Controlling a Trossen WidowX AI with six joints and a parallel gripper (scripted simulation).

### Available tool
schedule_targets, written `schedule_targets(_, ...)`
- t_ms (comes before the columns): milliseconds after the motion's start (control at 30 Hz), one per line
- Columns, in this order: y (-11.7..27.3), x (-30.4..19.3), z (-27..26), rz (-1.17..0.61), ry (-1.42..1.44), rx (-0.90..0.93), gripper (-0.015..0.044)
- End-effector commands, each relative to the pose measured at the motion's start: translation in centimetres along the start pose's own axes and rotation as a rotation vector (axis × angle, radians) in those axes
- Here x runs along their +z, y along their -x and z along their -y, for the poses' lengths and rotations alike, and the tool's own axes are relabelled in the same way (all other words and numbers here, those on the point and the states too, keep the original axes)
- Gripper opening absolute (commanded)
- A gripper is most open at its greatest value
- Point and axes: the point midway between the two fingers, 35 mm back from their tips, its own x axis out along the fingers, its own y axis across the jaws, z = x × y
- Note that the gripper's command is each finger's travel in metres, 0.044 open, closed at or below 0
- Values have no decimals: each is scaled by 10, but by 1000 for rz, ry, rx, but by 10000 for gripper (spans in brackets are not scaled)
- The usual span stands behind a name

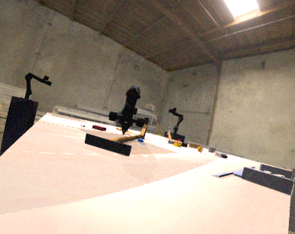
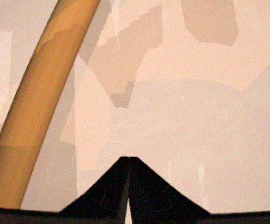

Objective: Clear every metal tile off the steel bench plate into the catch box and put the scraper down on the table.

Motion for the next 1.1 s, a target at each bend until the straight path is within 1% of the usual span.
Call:
schedule_targets(0,-11,-8,-1,-11,9,5,0)
schedule_targets(1067,-15,2,-26,-11,8,7,0)
